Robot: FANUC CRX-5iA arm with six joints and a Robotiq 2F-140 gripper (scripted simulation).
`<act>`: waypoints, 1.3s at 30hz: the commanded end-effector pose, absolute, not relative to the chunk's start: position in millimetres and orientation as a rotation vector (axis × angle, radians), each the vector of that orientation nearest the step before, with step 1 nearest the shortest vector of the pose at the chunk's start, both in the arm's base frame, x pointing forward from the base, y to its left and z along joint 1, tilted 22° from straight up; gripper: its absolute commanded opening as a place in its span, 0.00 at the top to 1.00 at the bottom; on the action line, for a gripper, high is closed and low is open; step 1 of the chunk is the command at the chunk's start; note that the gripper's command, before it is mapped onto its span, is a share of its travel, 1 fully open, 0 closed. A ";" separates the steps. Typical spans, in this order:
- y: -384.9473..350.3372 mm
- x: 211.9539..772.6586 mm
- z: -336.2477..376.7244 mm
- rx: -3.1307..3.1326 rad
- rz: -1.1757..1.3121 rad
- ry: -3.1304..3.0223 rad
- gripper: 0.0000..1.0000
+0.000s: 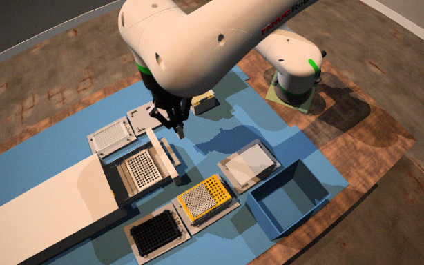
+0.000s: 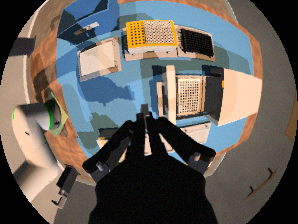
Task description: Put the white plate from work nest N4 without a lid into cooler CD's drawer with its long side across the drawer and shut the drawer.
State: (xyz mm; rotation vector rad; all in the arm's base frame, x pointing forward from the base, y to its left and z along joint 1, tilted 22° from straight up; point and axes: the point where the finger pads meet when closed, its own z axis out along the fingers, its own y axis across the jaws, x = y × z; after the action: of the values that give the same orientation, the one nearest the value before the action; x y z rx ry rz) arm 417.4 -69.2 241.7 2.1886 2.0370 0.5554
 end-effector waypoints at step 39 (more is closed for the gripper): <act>-68.1 419.7 235.8 2.188 0.556 2.037 1.00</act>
State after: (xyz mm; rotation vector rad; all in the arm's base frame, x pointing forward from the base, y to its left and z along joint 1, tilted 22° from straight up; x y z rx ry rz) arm 418.9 -68.4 237.6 2.1886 2.0371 0.5554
